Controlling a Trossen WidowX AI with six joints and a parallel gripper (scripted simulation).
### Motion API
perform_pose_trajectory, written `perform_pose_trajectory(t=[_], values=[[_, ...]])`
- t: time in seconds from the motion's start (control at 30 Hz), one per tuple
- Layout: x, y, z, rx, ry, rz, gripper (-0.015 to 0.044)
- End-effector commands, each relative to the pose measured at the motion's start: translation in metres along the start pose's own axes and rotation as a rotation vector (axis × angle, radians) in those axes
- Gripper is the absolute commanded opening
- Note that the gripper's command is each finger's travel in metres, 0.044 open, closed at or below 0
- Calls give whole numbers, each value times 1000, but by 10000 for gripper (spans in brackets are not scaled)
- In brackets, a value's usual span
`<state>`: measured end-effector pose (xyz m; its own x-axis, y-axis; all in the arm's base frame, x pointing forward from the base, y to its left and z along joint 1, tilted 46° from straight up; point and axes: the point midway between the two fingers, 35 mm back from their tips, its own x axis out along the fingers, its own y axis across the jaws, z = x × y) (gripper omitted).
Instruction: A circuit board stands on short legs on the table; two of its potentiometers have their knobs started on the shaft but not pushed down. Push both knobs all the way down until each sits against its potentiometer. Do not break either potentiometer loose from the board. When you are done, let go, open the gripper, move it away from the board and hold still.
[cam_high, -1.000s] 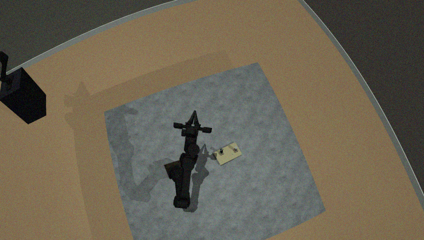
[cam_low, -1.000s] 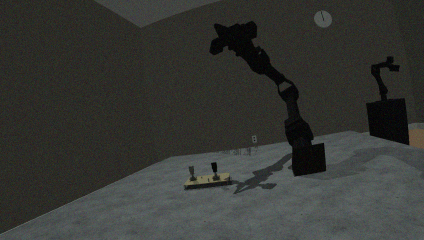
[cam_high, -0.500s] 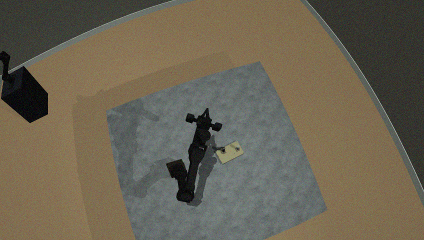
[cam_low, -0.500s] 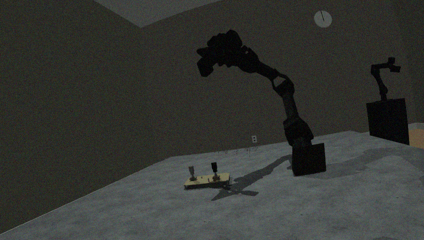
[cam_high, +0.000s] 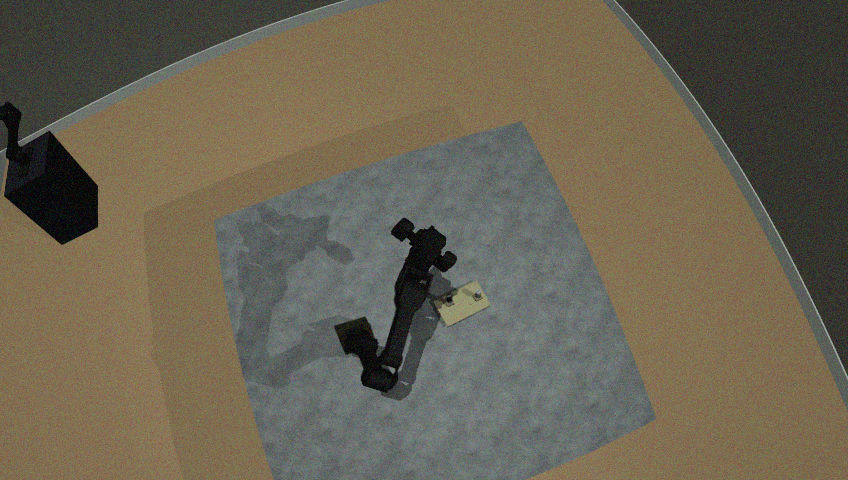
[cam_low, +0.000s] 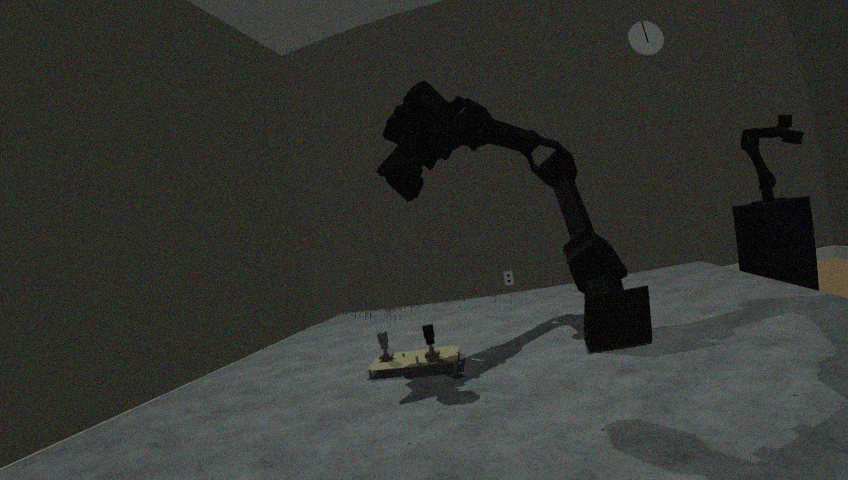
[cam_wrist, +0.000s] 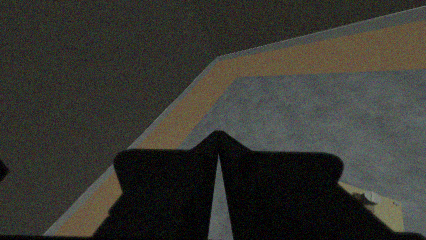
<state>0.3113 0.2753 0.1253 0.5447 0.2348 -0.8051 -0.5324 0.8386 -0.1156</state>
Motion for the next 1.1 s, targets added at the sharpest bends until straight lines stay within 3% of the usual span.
perform_pose_trajectory(t=[0.0,0.5,1.07], values=[[15,-21,-17,85,119,-90,0],[31,-87,-72,315,445,-406,0],[15,-157,-123,478,753,-827,0]])
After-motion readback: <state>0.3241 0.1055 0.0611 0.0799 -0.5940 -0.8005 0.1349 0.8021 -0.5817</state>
